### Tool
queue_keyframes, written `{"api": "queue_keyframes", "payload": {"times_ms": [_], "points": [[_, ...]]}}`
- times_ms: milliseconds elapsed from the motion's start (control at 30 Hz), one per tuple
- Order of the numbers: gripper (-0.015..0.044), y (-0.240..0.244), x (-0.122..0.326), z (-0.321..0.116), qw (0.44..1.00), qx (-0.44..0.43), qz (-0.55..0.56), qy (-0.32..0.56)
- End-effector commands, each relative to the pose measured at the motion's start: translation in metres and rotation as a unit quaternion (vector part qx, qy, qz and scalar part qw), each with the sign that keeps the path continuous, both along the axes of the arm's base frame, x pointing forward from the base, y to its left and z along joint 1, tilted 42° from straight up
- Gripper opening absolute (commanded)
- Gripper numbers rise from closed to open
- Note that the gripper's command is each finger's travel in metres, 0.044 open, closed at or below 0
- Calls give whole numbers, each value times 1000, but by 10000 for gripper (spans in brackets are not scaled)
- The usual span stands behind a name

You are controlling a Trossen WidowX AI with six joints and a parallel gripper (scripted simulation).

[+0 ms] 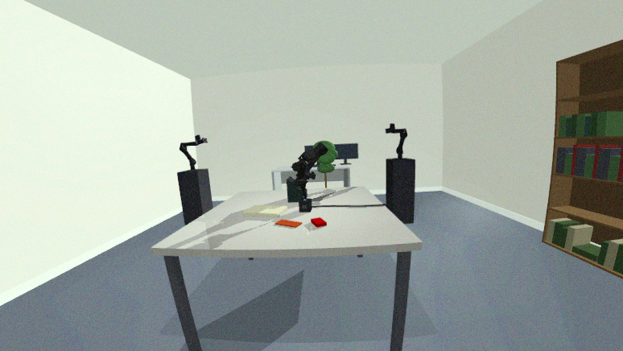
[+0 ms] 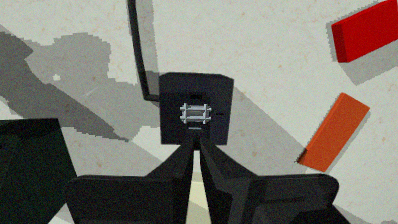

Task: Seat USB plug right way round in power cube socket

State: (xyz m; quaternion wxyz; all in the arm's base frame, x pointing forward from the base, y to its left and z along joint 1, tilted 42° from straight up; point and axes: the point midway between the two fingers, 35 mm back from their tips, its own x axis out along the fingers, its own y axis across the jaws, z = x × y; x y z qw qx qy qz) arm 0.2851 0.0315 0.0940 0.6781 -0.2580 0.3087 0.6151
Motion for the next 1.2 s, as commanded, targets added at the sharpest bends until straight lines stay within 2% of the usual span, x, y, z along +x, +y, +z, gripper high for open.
{"api": "queue_keyframes", "payload": {"times_ms": [0, 1167], "points": [[0, 1, 0, 0, 1000, 4, -1, -1], [0, 5, 1, -2, 1000, 18, -2, -2]]}}
